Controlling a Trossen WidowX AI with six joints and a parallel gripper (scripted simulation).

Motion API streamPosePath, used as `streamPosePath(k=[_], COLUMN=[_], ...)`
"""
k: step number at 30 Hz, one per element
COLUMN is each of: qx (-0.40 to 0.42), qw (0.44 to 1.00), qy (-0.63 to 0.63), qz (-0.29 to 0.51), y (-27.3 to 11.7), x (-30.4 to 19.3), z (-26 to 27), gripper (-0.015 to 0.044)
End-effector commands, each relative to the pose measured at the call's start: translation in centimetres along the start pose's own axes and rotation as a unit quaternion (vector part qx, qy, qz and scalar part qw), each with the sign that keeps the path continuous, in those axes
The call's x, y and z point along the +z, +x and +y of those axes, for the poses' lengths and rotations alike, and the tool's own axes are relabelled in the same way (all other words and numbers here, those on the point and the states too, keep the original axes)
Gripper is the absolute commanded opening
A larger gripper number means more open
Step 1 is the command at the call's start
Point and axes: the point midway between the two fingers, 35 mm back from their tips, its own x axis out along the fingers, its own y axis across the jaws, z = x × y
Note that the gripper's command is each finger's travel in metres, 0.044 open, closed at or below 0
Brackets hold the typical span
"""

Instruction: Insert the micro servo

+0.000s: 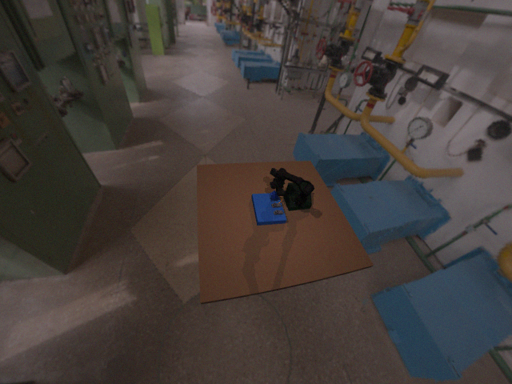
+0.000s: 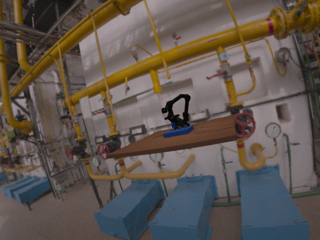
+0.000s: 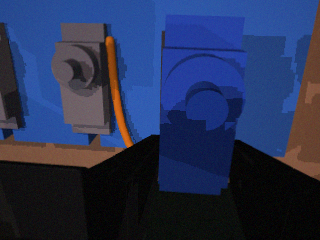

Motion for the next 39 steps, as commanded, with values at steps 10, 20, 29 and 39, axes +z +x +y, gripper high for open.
streamPosePath(k=[10, 20, 29, 39], qx=[-0.004, -0.004, -0.004, -0.004], qw=[1.0, 1.0, 1.0, 1.0], qy=[-0.004, -0.004, -0.004, -0.004], qz=[-0.002, -0.002, -0.002, -0.002], y=[1.2, 1.9, 1.9, 2.3], x=[-0.3, -0.3, -0.2, -0.2], z=[-0.1, -0.1, 0.0, 0.0], gripper=[0.0, 0.0, 0.0, 0.0])
